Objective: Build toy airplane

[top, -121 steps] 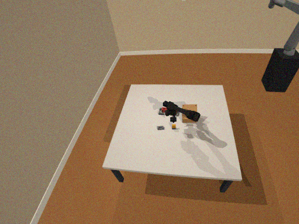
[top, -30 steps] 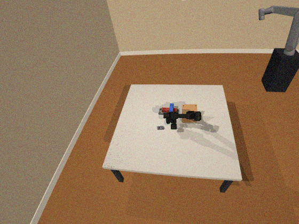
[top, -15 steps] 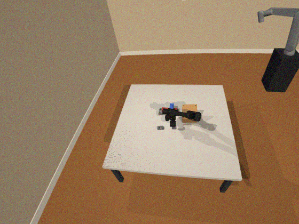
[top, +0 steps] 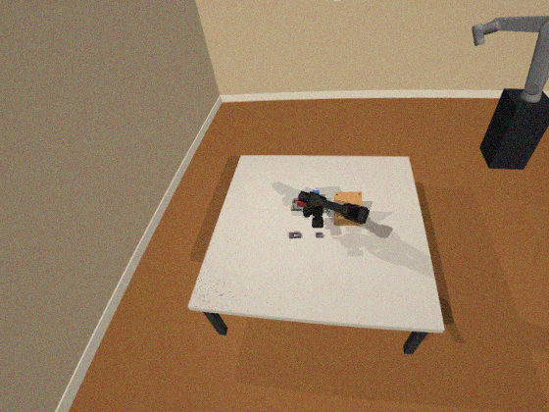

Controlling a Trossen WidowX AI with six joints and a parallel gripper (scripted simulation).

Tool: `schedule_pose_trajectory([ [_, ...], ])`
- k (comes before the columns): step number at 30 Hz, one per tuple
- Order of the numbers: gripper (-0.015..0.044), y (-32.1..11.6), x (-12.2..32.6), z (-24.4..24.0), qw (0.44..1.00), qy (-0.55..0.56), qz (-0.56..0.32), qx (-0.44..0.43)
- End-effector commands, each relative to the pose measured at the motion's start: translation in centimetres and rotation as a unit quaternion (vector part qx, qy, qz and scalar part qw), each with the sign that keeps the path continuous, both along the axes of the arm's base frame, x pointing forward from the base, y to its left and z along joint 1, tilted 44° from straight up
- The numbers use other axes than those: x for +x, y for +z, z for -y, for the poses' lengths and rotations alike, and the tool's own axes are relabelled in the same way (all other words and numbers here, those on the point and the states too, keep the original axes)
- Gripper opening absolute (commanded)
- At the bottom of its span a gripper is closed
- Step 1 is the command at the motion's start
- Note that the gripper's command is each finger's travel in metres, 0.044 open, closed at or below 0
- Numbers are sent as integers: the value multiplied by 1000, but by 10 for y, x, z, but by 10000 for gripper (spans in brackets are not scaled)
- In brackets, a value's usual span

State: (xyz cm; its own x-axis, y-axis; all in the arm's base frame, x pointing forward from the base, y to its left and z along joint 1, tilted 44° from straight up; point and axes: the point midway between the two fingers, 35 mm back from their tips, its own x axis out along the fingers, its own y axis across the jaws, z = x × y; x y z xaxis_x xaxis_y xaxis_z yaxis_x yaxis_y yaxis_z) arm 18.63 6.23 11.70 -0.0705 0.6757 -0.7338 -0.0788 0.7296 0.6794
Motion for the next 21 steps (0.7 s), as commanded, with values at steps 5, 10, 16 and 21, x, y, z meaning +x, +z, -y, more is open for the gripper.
schedule_pose_trajectory([
  [5,0,20,-3,17,1000,3,-1,5],
  [10,0,26,-4,22,1000,3,-1,7],
  [16,0,21,3,27,1000,-1,-8,4],
  [21,0,14,13,35,1000,-4,-13,0],
])
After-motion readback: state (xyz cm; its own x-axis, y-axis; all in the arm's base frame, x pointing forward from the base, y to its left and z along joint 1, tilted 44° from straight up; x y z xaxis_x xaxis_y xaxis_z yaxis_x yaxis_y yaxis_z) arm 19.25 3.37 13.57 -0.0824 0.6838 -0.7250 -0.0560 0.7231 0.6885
